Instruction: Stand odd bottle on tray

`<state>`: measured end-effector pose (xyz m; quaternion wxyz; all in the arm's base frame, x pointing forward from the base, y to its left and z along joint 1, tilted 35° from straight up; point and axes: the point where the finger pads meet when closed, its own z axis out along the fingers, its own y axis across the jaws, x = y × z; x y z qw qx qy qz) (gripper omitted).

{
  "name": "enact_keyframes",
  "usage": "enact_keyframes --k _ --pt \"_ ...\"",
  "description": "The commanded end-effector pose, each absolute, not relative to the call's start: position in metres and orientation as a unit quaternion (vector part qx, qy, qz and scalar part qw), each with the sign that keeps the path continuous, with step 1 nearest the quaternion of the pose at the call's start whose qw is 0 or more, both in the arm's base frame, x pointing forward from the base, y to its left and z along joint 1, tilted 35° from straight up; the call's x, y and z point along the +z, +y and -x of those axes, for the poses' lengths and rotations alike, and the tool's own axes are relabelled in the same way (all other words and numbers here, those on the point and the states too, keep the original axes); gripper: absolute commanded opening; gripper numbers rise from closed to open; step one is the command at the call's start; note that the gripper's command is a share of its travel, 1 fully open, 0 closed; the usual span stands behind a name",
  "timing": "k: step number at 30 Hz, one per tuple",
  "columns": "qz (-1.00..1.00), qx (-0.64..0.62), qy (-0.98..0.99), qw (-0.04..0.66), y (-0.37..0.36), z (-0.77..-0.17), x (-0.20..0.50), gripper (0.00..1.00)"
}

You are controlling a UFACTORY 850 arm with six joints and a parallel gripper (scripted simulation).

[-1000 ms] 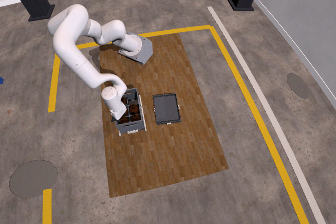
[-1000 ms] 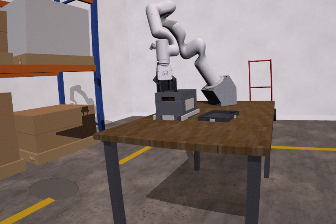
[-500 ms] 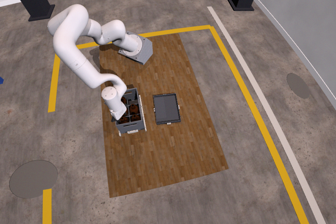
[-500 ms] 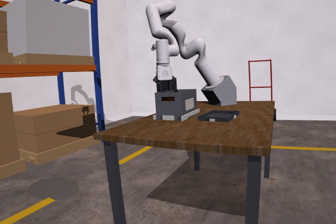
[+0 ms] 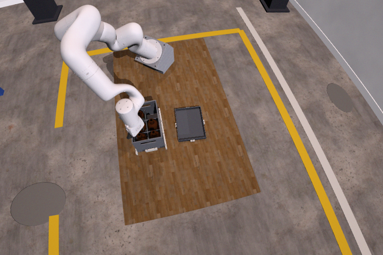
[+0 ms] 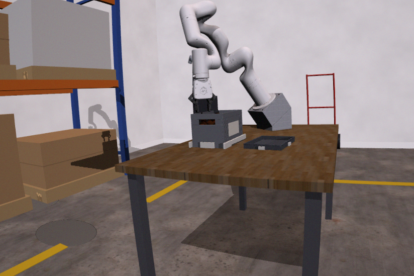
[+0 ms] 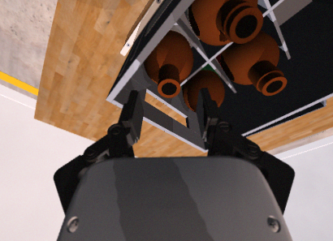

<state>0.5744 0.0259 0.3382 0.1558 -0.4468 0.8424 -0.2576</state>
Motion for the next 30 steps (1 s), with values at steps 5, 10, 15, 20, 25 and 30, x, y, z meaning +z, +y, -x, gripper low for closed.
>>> enact_keyframes --k 5,10,15,20,25,30 --pt "0.447 -0.258 0.842 0.157 0.0262 -0.5748 0.3391 0.65" --pt "0.447 -0.258 0.842 0.157 0.0262 -0.5748 0.3391 0.65" --pt "0.447 -0.258 0.842 0.157 0.0262 -0.5748 0.3390 0.65" --pt "0.447 -0.258 0.842 0.157 0.0259 -0.5752 0.3384 0.65" --pt "0.447 -0.258 0.842 0.157 0.0256 -0.5758 0.3374 0.65" --pt "0.447 -0.258 0.842 0.157 0.0246 -0.5775 0.3346 0.65"
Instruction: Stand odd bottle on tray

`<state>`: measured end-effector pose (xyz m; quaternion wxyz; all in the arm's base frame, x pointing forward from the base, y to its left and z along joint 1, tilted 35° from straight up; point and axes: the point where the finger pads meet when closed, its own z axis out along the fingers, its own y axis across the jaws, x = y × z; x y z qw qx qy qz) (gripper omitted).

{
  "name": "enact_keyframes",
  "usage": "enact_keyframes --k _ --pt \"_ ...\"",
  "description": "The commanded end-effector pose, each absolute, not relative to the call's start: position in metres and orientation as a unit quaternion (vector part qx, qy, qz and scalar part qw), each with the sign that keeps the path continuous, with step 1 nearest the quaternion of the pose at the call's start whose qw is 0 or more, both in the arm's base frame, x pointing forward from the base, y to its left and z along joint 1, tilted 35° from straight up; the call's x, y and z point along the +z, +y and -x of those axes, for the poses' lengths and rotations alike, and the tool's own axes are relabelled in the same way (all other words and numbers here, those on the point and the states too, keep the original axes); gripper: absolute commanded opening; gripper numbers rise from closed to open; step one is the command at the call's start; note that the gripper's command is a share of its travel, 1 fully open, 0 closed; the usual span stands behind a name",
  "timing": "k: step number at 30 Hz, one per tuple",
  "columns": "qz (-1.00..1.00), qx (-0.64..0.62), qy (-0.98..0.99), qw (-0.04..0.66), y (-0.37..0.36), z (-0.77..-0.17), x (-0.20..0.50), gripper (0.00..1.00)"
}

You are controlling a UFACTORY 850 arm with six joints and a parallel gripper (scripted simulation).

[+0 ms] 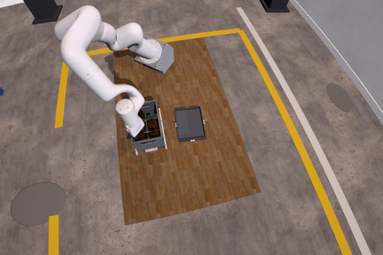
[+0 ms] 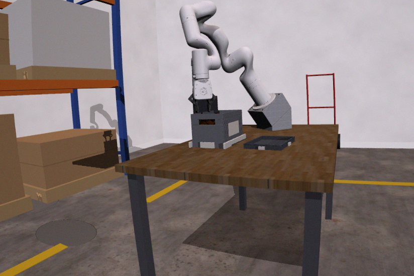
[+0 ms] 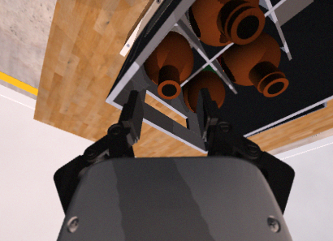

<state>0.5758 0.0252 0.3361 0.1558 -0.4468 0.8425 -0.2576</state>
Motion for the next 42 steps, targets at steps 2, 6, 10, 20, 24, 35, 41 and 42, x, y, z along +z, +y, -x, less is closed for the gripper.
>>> enact_keyframes --k 2,6,10,20,24,35,41,42 --pt "0.447 -0.258 0.842 0.157 0.024 -0.578 0.333 0.65" --pt "0.447 -0.258 0.842 0.157 0.023 -0.580 0.330 0.65" --pt "0.447 -0.258 0.842 0.157 0.022 -0.582 0.328 0.65" --pt "0.447 -0.258 0.842 0.157 0.018 -0.588 0.317 0.65" --pt "0.447 -0.258 0.842 0.157 0.017 -0.590 0.314 0.65" --pt "0.447 -0.258 0.842 0.157 0.015 -0.594 0.308 0.65" --pt "0.447 -0.258 0.842 0.157 0.014 -0.595 0.306 0.65" --pt "0.447 -0.258 0.842 0.157 0.014 -0.595 0.306 0.65"
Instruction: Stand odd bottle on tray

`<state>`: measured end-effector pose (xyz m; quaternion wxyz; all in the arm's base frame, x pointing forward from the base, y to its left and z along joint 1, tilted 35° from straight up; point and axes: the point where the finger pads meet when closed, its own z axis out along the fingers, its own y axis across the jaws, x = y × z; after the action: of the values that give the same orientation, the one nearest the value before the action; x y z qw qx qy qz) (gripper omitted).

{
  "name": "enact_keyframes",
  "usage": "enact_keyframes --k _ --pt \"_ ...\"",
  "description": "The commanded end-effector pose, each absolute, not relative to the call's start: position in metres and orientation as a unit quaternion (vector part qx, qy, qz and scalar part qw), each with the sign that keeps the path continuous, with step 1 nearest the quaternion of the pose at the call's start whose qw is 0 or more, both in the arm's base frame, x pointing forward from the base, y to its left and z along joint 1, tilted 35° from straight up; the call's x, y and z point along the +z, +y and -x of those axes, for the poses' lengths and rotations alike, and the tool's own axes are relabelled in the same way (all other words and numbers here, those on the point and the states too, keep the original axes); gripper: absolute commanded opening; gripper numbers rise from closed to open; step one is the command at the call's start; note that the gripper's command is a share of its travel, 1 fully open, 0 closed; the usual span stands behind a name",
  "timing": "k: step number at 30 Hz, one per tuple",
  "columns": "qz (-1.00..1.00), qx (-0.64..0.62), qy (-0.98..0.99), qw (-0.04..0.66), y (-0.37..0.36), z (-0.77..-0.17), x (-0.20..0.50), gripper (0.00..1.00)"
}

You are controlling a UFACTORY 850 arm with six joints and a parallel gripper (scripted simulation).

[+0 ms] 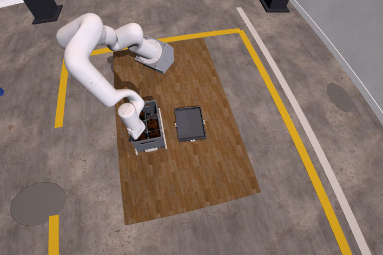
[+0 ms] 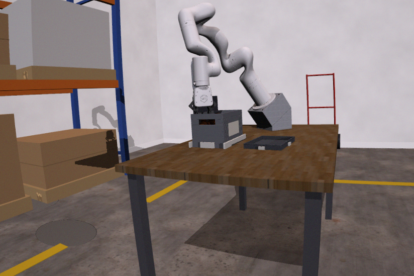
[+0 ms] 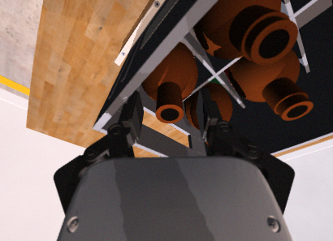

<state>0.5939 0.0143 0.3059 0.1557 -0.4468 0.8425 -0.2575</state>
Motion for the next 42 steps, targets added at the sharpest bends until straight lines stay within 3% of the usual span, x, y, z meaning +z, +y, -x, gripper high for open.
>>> enact_keyframes --k 1,19,20,42 --pt "0.447 -0.258 0.842 0.157 0.0141 -0.5951 0.3055 0.65" --pt "0.447 -0.258 0.842 0.157 0.0140 -0.5952 0.3052 0.65" --pt "0.447 -0.258 0.842 0.157 0.0140 -0.5952 0.3052 0.00" --pt "0.447 -0.258 0.842 0.157 0.0140 -0.5952 0.3052 0.00"
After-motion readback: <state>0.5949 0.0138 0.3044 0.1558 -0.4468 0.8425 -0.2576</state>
